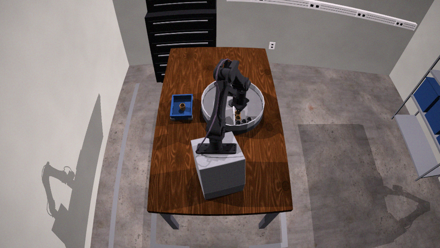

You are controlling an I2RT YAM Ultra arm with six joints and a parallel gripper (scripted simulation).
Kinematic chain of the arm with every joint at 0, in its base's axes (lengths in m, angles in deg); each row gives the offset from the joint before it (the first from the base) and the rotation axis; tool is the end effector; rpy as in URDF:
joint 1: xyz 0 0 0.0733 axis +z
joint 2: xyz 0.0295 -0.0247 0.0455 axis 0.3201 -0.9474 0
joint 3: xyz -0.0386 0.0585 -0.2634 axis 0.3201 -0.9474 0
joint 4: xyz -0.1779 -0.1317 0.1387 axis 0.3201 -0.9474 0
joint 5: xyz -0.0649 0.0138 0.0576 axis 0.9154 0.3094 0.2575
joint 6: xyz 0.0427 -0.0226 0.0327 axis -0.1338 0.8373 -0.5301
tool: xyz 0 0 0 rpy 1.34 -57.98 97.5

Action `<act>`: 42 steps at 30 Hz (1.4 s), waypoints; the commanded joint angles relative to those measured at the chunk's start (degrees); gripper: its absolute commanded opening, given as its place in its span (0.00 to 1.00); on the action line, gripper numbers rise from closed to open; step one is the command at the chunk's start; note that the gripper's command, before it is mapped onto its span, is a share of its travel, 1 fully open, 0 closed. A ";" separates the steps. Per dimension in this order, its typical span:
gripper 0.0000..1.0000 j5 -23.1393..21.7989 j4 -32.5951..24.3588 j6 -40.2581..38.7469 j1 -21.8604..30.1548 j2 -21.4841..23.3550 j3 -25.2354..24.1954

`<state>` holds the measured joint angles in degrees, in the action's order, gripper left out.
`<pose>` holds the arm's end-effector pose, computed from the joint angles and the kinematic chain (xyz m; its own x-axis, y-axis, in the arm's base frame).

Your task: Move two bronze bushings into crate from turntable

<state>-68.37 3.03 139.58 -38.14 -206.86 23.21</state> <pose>0.3649 -0.1190 0.0858 -0.6001 -0.7516 -0.2737 -0.7433 0.6504 -0.1563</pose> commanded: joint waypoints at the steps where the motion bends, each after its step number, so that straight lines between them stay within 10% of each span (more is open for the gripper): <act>1: 0.15 -0.22 0.80 -0.65 -0.09 1.86 -0.09; 42: 0.15 0.11 2.15 -1.01 0.59 -1.83 1.88</act>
<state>-68.34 4.39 139.41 -37.76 -207.65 23.25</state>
